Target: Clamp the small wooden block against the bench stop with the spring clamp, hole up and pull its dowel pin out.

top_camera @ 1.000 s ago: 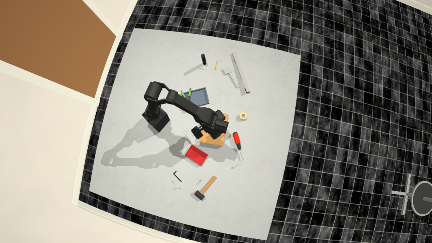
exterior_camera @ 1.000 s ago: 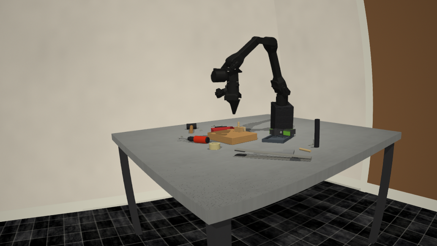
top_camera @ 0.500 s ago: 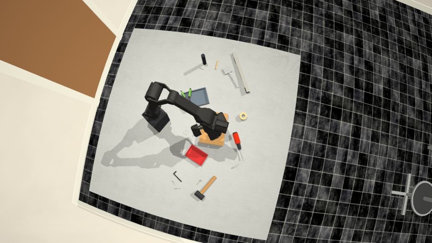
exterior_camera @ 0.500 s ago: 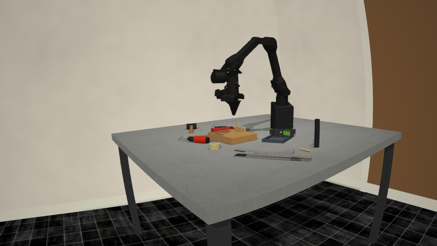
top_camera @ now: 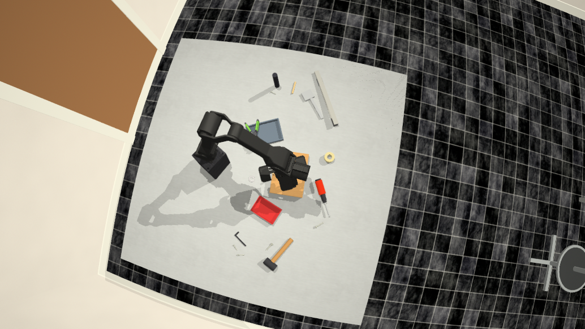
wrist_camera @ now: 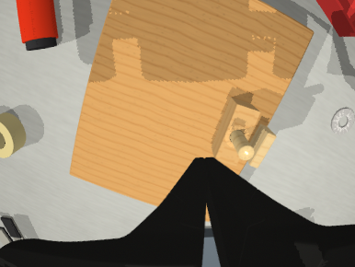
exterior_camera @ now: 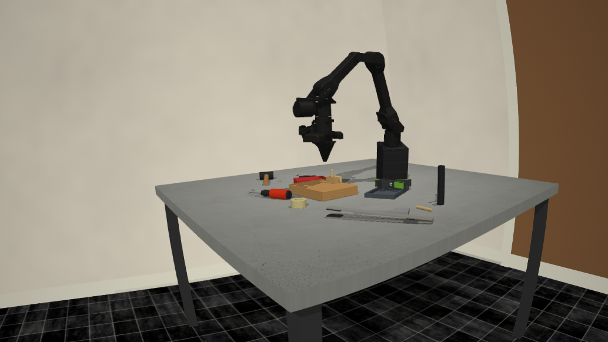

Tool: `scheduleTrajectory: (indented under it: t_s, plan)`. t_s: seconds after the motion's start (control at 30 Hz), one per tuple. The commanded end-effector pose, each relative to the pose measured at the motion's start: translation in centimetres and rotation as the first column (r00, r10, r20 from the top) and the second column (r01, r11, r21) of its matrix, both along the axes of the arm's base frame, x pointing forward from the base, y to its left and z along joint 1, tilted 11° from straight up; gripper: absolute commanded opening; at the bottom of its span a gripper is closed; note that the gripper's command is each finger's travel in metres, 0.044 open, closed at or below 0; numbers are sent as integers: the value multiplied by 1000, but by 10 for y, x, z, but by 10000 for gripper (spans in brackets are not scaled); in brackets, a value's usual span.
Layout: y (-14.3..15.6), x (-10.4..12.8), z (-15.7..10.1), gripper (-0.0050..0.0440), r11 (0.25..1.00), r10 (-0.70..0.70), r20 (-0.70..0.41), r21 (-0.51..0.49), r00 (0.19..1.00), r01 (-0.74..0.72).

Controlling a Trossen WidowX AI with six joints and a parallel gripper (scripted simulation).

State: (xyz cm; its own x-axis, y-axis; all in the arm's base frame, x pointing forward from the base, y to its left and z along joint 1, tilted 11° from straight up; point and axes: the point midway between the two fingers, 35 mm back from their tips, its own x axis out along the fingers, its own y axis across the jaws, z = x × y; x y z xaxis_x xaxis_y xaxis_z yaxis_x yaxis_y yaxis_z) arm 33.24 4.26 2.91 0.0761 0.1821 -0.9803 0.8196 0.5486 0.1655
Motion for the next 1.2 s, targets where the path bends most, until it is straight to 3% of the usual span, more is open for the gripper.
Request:
scheduleTrajectory:
  t_s: [0.0, 0.8, 1.17]
  plan:
    - [0, 0, -5, 0, 998, -65, -21, 1, 998, 65]
    - [1, 2, -13, 0, 929, -369, -81, 9, 926, 370]
    - [2, 3, -10, 0, 929, -367, -75, 15, 927, 369]
